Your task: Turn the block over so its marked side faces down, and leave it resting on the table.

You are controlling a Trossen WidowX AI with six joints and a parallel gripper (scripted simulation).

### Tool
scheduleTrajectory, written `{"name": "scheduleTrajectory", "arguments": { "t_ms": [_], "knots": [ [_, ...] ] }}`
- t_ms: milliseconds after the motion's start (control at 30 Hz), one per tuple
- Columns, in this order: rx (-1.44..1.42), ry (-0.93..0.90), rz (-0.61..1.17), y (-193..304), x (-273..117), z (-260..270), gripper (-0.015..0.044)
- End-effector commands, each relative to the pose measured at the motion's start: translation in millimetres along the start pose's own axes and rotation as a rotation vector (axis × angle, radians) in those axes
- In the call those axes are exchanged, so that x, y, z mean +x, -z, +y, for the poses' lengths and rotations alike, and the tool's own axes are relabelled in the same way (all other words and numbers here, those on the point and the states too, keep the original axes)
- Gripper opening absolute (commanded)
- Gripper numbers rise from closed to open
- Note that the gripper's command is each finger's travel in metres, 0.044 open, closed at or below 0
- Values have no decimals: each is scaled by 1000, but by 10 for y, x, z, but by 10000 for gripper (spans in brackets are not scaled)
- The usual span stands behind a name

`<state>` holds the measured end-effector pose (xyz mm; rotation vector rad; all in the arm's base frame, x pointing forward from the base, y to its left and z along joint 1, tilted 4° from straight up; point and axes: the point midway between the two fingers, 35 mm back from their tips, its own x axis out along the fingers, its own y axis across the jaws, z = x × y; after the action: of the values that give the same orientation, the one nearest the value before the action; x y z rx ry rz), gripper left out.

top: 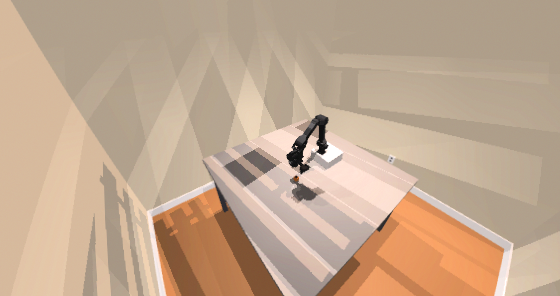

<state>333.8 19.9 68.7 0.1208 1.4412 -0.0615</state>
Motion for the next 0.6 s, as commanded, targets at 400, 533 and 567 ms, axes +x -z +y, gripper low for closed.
{"name": "scheduleTrajectory", "arguments": {
  "t_ms": [400,533,567],
  "knots": [
    [-29,-13,41,23,358,-22,440],
    [-29,-13,41,17,496,-15,440],
    [-29,-13,41,17,508,-15,440]
  ]
}}
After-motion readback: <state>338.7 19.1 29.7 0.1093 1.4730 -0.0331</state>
